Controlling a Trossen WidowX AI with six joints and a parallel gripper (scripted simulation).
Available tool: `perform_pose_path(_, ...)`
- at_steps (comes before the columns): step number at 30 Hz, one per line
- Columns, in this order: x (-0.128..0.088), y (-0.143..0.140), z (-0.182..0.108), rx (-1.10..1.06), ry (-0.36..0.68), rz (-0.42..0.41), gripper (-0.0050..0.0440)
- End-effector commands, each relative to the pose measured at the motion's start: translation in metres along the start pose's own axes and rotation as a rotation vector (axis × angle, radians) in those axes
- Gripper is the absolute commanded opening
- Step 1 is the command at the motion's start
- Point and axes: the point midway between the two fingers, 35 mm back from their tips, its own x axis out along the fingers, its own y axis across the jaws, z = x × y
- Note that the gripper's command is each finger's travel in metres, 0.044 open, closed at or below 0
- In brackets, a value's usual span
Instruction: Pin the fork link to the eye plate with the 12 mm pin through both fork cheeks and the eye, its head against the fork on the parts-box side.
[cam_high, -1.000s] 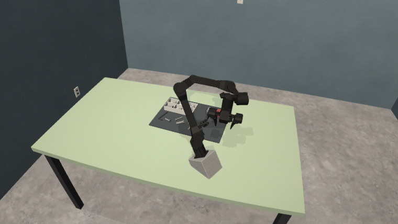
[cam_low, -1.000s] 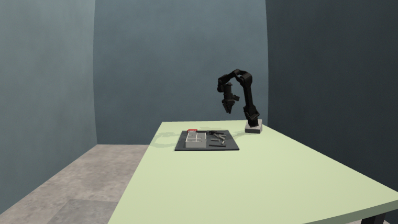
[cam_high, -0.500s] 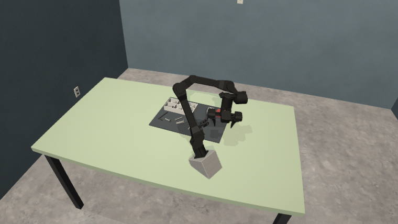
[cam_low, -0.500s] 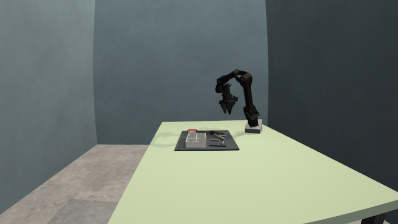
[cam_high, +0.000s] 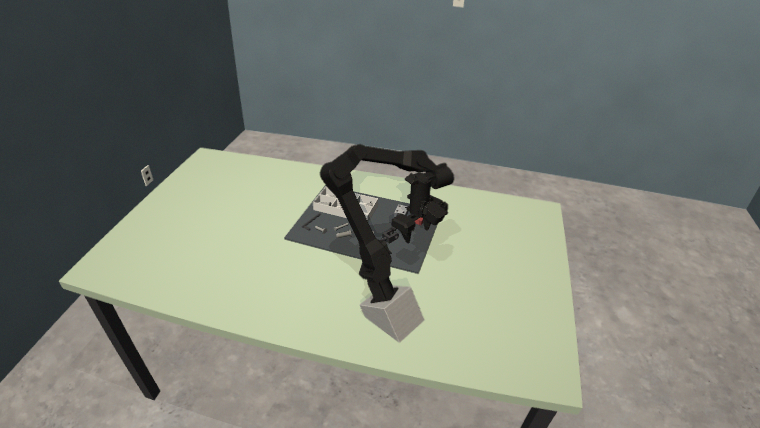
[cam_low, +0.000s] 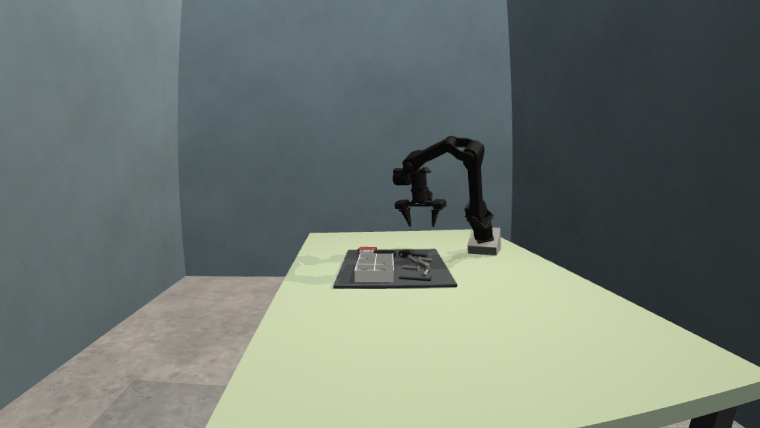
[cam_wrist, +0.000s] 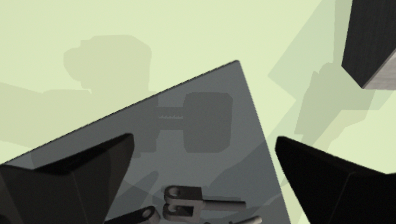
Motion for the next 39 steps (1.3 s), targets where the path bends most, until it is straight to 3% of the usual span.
perform_pose_path(1, 0.004, 0.006, -0.02, -0.276, -0.005, 0.031, 0.044)
perform_pose_path(7, 0.013, 0.011, -0.051, -0.654, -0.007, 0.049, 0.044)
perform_pose_path(9, 0.013, 0.011, -0.051, -0.654, -0.007, 0.049, 0.044)
perform_pose_path(12, 0.021, 0.012, -0.081, -0.924, -0.006, 0.063, 0.044)
perform_pose_path(21, 0.032, 0.005, -0.122, -1.44, 0.012, 0.1, 0.044)
perform_pose_path(39, 0.034, 0.004, -0.126, -1.485, 0.012, 0.103, 0.044)
